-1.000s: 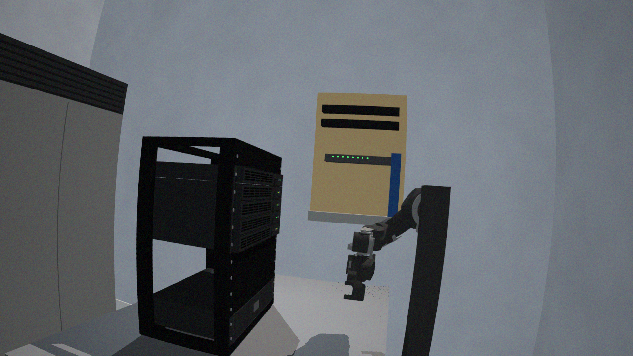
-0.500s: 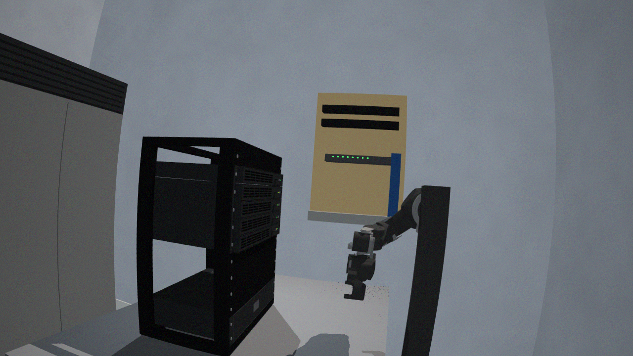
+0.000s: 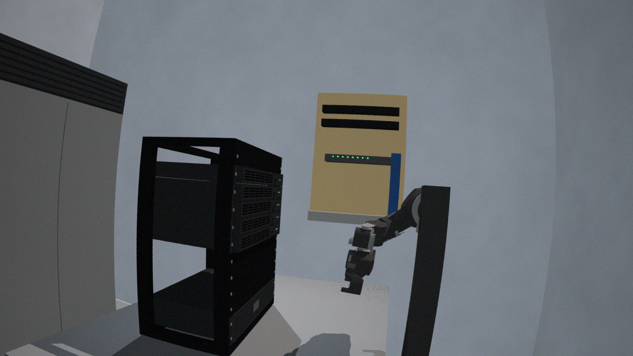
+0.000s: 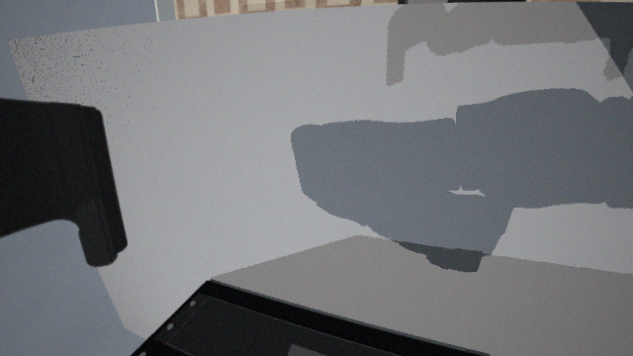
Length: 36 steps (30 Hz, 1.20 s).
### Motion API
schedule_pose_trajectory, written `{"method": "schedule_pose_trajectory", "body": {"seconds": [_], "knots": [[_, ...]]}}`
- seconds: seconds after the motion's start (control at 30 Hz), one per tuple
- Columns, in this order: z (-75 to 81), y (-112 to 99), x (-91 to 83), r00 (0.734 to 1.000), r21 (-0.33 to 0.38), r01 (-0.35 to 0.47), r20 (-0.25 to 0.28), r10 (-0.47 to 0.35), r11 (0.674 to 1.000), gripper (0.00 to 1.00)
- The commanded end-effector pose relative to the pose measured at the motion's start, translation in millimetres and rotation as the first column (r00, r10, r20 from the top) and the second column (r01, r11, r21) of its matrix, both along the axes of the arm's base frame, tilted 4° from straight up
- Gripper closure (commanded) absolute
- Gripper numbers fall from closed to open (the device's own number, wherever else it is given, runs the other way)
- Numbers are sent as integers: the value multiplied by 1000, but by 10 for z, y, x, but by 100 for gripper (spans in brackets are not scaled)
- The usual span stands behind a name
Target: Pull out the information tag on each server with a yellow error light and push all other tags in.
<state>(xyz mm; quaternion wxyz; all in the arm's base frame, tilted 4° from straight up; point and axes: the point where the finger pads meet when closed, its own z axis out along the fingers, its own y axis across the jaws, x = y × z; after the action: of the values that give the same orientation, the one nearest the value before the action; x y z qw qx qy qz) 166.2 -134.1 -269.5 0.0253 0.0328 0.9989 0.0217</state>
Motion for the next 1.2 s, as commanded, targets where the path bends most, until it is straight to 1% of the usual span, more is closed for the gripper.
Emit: {"method": "schedule_pose_trajectory", "body": {"seconds": [0.0,0.3,0.37,0.6,0.73,0.87,0.93,1.03,1.17], "knots": [[27,25,19,1000,26,9,15,-9,1000,0],[160,-76,109,993,95,80,82,-88,992,0],[160,-76,109,993,95,80,82,-88,992,0],[294,-179,199,975,169,145,142,-170,975,0],[387,-246,258,959,216,180,181,-220,960,0],[481,-327,327,934,273,223,216,-285,936,0],[481,-327,327,934,273,223,216,-285,936,0],[564,-392,382,911,316,248,245,-332,915,0],[682,-480,457,872,388,285,276,-405,877,0]]}}
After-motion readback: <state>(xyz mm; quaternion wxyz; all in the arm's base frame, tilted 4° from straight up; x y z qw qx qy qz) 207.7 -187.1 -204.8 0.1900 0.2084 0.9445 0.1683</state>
